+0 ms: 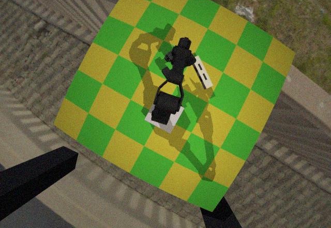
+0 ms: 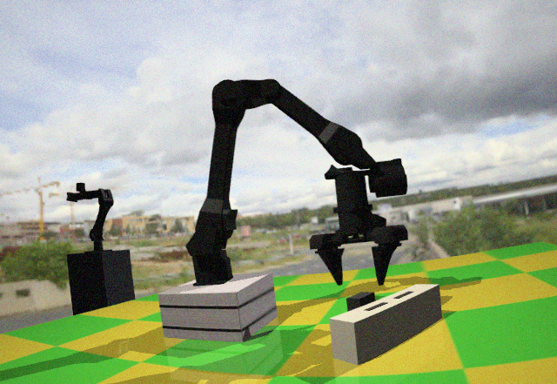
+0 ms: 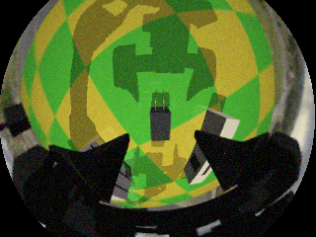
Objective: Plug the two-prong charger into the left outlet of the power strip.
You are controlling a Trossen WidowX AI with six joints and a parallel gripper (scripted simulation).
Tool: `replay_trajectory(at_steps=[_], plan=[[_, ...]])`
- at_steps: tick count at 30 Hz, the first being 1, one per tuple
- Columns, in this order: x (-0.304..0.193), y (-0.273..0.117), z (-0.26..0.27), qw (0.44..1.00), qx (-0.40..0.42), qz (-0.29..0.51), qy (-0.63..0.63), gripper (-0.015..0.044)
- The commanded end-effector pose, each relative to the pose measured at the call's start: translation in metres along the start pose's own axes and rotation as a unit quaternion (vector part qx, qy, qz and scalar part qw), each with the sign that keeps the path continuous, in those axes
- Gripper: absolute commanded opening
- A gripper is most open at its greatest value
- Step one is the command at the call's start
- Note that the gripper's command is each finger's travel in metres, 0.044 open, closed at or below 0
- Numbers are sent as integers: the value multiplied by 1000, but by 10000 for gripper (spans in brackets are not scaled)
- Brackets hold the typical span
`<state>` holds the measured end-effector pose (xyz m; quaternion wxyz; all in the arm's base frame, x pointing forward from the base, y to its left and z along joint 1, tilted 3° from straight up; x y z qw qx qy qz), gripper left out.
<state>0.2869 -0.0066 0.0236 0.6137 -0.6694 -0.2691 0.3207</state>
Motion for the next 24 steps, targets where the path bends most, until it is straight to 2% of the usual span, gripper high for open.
replay_trajectory(at_steps=[1, 24], plan=[[-1, 6, 1, 1000, 2, 4, 0, 440], [2, 44, 1, 1000, 2, 5, 0, 440]])
Point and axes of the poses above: the point midway between the two fingers, 35 mm back from their tips, its own y axis out along the fingers, its own z axis across the jaws, x = y × z, the point moved 2 cm from there along -y, back along the fingers, and after that the axes turned 3 degrees about y, right-handed, at the moved point
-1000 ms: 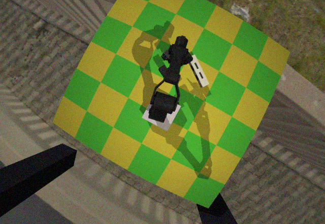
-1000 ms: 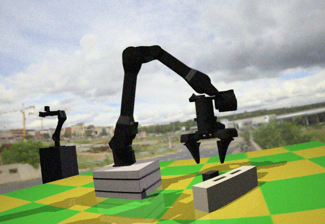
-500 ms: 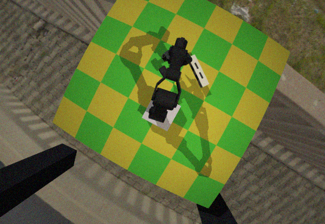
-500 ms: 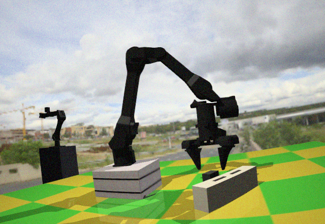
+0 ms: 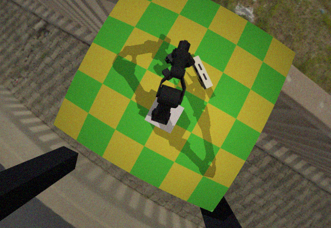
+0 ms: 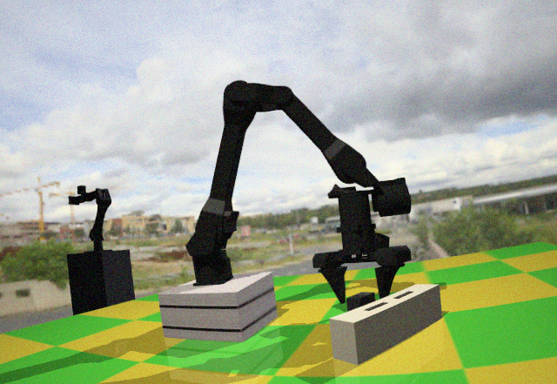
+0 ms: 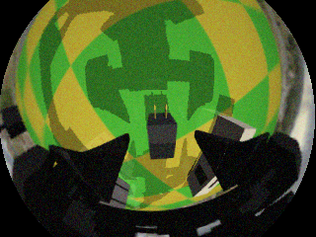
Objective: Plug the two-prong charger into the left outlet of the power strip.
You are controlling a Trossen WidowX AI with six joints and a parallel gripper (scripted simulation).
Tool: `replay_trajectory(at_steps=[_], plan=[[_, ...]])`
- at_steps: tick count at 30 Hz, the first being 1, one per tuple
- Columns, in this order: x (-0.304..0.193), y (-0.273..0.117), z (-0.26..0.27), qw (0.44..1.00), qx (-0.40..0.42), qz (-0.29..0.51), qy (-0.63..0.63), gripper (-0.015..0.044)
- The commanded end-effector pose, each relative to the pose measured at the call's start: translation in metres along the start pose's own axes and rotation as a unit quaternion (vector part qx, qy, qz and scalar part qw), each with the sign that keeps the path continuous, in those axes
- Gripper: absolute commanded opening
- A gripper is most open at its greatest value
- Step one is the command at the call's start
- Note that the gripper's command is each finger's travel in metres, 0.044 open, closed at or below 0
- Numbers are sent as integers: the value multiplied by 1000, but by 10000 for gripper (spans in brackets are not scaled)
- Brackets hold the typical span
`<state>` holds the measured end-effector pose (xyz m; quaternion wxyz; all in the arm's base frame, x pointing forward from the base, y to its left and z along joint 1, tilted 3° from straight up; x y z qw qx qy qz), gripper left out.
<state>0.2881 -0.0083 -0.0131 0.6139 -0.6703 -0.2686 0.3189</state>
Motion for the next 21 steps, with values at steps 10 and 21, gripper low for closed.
replay_trajectory(at_steps=[10, 21], plan=[[0, 11, 1, 1000, 1, 1, 0, 387], [0, 11, 1, 1000, 1, 1, 0, 118]])
Point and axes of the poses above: the point midway between the two fingers, 35 mm back from their tips, its own y axis out along the fingers, its own z axis across the jaws, x = y × z, the point moved 2 cm from there along -y, back along the fingers, and after that the axes turned 3 degrees about y, right-handed, at the moved point
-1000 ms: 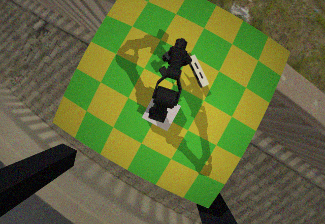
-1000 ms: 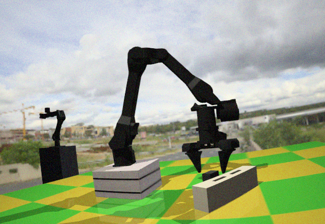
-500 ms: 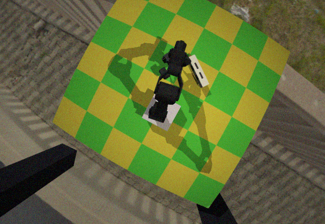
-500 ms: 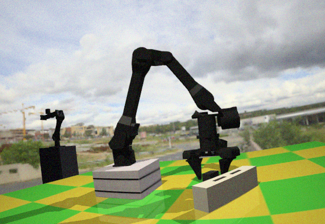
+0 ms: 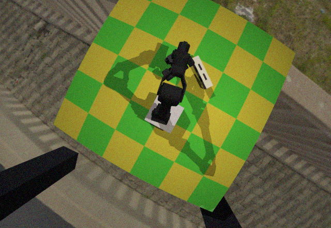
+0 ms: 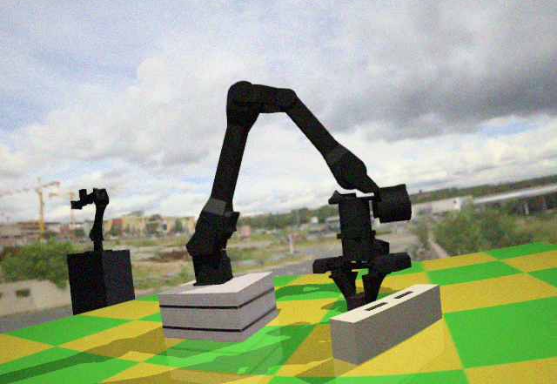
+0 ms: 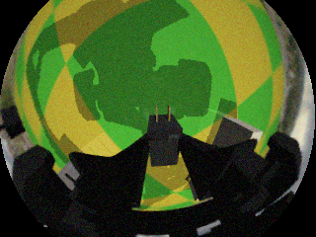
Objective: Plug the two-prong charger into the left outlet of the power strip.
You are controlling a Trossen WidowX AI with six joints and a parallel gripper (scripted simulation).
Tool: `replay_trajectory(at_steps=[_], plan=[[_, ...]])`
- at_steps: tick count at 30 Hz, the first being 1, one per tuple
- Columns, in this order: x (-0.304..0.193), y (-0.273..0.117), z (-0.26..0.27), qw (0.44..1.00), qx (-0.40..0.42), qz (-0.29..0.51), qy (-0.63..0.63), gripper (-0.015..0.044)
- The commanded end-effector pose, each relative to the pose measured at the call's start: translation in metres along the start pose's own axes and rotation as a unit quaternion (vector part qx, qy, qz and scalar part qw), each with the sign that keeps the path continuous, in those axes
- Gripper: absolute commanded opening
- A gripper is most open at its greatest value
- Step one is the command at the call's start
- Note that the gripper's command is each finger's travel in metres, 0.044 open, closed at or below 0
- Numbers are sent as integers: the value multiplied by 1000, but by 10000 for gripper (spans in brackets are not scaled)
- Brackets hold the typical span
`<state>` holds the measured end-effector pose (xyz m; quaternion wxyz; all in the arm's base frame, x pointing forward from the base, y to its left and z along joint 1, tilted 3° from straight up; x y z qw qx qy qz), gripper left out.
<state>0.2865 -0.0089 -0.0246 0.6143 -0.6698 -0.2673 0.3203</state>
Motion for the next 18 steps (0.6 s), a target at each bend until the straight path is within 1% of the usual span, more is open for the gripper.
replay_trajectory(at_steps=[1, 5, 8, 18], plan=[[0, 0, 0, 1000, 0, 0, 0, 112], [0, 0, 0, 1000, 0, 0, 0, 85], [0, -5, 0, 1000, 0, 0, 0, 6], [-5, -44, 0, 1000, 1, 3, -1, 0]])
Point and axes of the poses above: the point midway between the two fingers, 35 mm back from their tips, its own y axis out along the fingers, its own z axis across the jaws, x = y × z, the point moved 2 cm from there along -y, back along the fingers, and after that the axes turned 3 degrees about y, right-handed, at the moved point
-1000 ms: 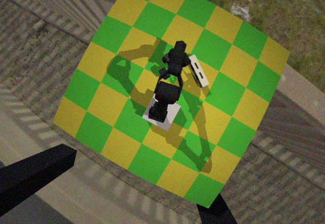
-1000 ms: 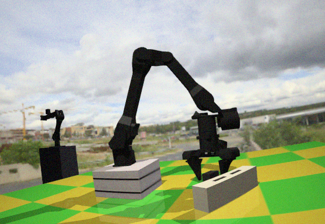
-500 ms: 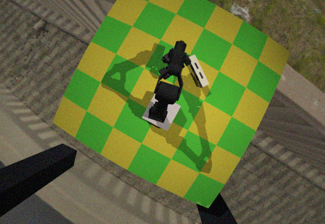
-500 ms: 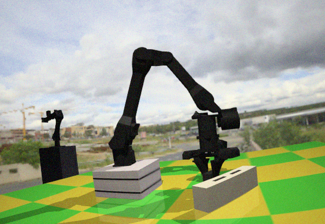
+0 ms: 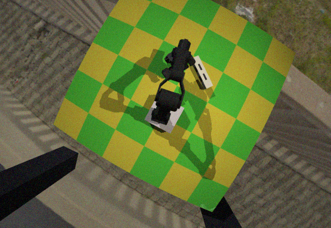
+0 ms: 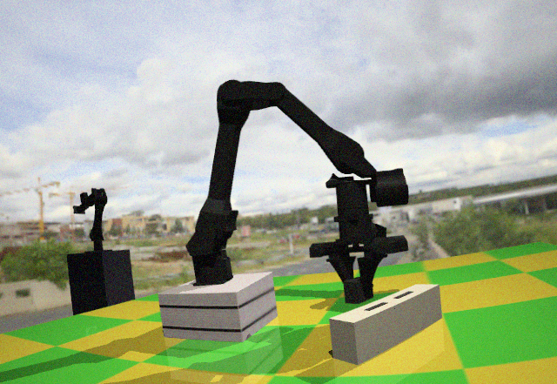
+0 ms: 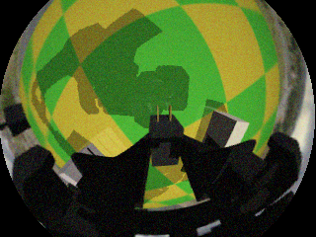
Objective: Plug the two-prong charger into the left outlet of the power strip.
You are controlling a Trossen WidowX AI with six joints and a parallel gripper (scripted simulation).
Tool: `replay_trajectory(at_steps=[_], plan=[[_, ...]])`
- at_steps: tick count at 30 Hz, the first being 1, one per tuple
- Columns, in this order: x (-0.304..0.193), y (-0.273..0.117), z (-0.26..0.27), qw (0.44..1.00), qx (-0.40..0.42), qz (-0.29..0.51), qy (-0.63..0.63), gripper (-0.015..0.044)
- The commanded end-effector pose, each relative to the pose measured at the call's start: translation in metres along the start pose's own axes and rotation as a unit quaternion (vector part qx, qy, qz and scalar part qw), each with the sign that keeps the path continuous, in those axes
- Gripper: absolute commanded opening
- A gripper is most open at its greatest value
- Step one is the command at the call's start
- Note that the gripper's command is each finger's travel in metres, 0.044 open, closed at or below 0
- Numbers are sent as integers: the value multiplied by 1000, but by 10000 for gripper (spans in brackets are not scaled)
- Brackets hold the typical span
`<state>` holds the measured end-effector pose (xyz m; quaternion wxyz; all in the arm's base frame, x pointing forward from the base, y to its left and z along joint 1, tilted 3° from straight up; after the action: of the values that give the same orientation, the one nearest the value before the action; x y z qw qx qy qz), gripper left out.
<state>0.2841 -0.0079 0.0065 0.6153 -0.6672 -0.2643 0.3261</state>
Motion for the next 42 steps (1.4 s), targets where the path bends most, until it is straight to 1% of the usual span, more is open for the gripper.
replay_trajectory(at_steps=[1, 3, 9, 25, 42], plan=[[-2, -17, 0, 1000, -3, -1, 1, 0], [-3, -22, 0, 1000, -3, -1, 1, 0], [-5, -22, 0, 1000, -2, -2, 21, 0], [-9, -14, -1, 988, 5, -6, 153, 0], [-15, -5, -3, 957, 13, -9, 290, 0]])
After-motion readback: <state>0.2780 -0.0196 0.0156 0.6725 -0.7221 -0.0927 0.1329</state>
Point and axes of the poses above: the point midway between the two fingers, 35 mm back from their tips, its own y axis out along the fingers, its own z axis across the jaws, x = y × z, the point moved 2 cm from there along -y, back along the fingers, and after that the axes turned 3 degrees about y, right-handed, at the moved point
